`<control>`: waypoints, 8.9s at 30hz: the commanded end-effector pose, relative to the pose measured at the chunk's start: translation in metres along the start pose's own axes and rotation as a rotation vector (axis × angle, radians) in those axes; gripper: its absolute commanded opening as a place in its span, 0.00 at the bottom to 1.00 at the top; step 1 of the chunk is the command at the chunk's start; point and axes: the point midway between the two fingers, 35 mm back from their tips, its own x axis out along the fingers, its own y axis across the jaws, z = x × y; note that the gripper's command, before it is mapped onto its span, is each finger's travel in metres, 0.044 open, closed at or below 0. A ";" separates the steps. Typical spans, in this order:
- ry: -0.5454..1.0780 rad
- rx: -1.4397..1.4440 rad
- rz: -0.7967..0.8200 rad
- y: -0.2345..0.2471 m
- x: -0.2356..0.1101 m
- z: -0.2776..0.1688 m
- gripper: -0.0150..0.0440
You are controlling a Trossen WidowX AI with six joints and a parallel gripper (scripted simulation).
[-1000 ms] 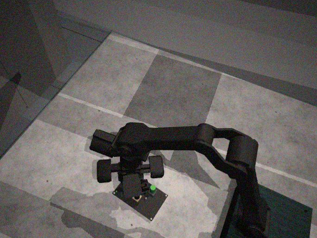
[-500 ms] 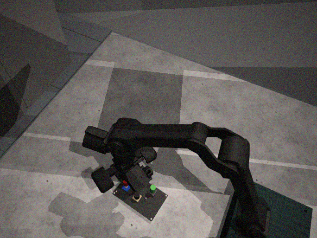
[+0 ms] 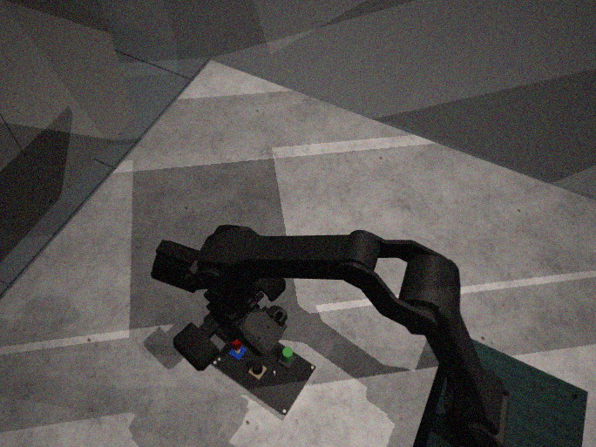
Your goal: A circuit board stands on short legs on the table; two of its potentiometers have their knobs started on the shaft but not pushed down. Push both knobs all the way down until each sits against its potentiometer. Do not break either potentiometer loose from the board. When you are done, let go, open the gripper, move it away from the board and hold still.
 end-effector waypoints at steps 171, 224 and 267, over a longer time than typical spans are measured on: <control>-0.005 -0.007 0.006 0.001 0.073 0.001 0.25; -0.005 -0.007 0.006 0.001 0.076 0.001 0.25; -0.015 -0.006 0.006 0.001 0.046 0.002 0.30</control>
